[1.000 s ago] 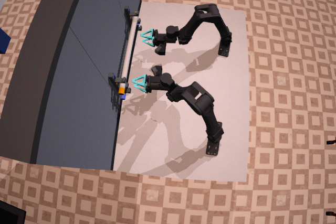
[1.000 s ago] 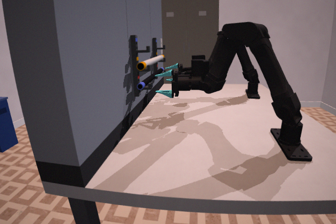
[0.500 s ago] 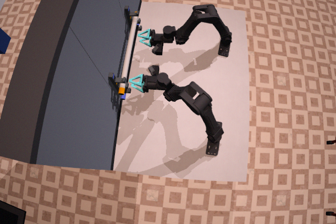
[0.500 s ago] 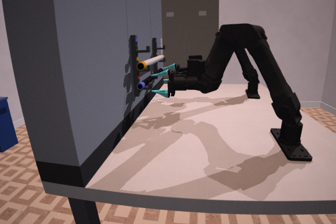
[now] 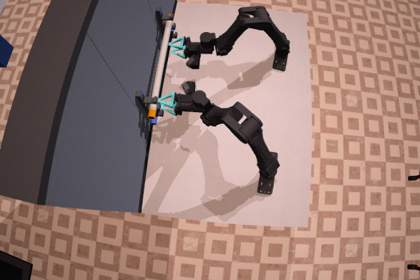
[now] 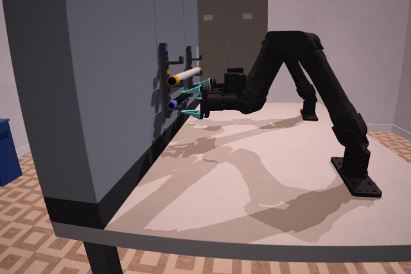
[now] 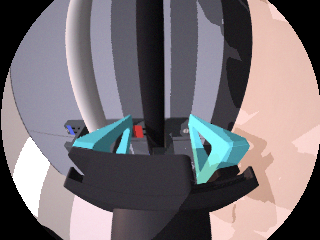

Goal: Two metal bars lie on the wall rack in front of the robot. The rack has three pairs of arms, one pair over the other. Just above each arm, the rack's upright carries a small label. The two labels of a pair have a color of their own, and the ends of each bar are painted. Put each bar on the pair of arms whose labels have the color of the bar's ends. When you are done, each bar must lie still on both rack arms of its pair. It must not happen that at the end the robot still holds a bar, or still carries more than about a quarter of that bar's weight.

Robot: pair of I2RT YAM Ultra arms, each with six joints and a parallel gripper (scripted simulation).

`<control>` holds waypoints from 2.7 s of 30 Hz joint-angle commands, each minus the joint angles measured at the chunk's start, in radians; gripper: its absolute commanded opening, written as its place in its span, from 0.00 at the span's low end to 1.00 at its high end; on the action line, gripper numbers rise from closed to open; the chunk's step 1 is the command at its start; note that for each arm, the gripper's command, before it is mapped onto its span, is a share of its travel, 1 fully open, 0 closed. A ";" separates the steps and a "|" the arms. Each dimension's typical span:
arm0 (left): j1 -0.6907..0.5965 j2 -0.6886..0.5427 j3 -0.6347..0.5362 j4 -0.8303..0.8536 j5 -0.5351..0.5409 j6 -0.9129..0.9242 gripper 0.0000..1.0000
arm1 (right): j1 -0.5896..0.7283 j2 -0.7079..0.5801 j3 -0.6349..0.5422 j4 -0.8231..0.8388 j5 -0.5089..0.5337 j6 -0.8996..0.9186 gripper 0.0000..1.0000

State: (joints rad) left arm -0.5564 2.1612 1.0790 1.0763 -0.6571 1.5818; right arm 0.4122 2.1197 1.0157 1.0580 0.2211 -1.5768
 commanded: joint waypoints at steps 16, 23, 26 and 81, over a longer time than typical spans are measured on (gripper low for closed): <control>0.030 0.026 0.080 -0.034 0.028 -0.007 0.61 | -0.014 0.035 0.097 -0.034 -0.016 0.002 0.59; 0.030 0.026 0.080 -0.034 0.028 -0.007 0.50 | -0.014 0.035 0.098 -0.034 -0.016 0.002 0.48; 0.030 0.026 0.080 -0.034 0.028 -0.007 0.47 | -0.014 0.035 0.098 -0.034 -0.016 0.002 0.45; 0.027 0.022 0.067 -0.031 0.023 -0.008 0.00 | -0.013 0.030 0.095 -0.028 -0.013 0.003 0.00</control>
State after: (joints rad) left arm -0.5354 2.1880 1.1404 1.0691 -0.6361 1.5822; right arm 0.4046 2.1548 1.0969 1.0637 0.2142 -1.5768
